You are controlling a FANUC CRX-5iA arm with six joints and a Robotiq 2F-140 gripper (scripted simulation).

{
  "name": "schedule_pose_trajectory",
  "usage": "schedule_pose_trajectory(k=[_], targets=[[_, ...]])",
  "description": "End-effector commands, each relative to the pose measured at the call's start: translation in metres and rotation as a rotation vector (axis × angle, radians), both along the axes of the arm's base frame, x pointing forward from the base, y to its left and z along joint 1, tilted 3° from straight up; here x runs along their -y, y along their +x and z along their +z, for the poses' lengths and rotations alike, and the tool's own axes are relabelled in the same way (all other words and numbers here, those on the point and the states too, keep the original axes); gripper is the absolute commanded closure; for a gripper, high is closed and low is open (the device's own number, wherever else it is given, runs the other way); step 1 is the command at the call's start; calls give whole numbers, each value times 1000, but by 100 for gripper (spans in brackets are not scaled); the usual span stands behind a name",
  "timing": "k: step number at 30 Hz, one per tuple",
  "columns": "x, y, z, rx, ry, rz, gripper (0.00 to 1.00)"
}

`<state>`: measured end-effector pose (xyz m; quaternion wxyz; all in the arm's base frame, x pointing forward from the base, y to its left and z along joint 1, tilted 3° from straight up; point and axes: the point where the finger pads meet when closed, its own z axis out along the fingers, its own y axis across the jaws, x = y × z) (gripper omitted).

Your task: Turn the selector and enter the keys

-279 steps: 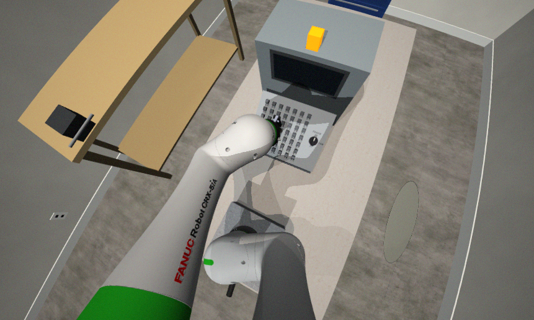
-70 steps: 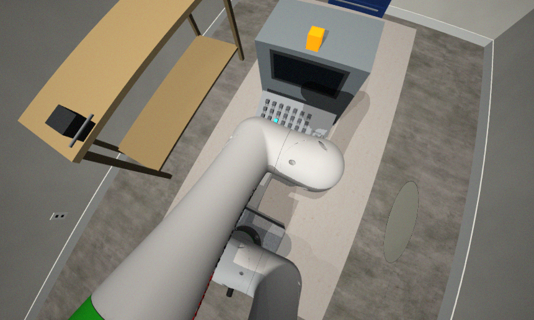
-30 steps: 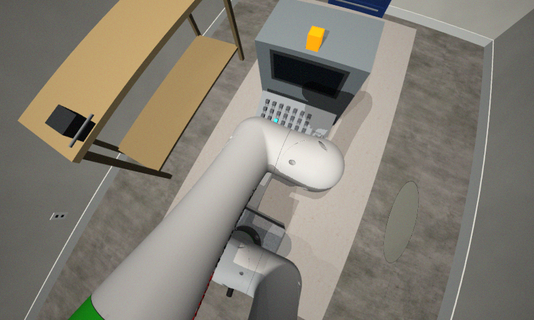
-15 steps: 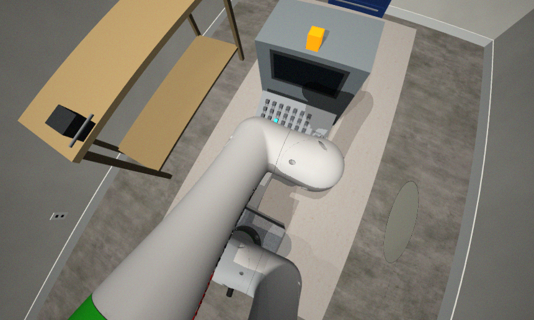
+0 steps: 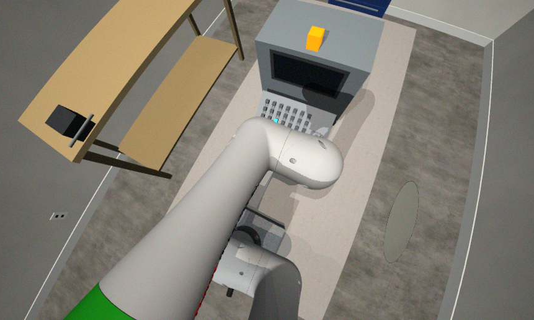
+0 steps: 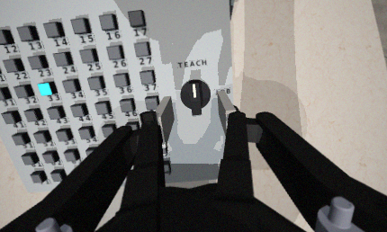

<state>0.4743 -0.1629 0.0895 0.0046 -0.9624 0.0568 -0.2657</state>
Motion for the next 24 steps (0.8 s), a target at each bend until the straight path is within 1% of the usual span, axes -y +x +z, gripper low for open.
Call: schedule_pose_trajectory(k=[1, 8, 24], targets=[[0, 2, -2, 1, 0, 0, 67], [0, 6, -9, 1, 0, 0, 67], [0, 9, -14, 1, 0, 0, 67]])
